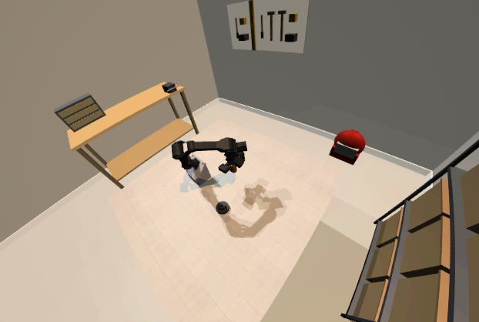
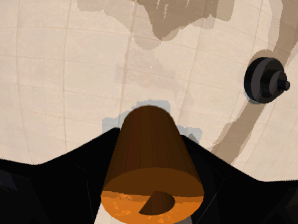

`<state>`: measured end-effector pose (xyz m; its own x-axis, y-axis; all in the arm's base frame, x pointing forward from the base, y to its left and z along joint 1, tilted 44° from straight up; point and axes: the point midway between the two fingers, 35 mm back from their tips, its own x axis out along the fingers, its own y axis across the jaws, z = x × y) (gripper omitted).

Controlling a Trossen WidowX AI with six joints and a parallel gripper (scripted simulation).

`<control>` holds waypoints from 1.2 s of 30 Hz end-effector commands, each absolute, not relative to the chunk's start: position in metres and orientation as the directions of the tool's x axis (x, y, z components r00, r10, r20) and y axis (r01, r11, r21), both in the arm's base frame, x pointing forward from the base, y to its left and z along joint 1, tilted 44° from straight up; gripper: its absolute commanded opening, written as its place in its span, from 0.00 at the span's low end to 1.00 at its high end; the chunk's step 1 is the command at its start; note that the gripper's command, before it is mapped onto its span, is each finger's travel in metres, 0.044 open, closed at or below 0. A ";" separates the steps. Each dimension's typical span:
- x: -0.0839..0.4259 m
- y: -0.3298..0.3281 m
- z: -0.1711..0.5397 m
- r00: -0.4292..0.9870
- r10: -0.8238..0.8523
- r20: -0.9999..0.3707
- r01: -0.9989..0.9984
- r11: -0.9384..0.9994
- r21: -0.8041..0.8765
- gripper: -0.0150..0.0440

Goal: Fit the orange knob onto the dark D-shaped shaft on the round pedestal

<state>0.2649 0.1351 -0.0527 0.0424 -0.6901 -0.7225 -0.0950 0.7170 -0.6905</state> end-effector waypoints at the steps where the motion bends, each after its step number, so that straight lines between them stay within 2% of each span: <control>1: 0.264 0.140 -0.045 0.039 -0.687 -0.725 -0.086 0.721 -0.688 0.25; 36: 0.318 0.071 -0.002 0.044 -0.663 -0.747 -0.096 0.742 -0.664 0.25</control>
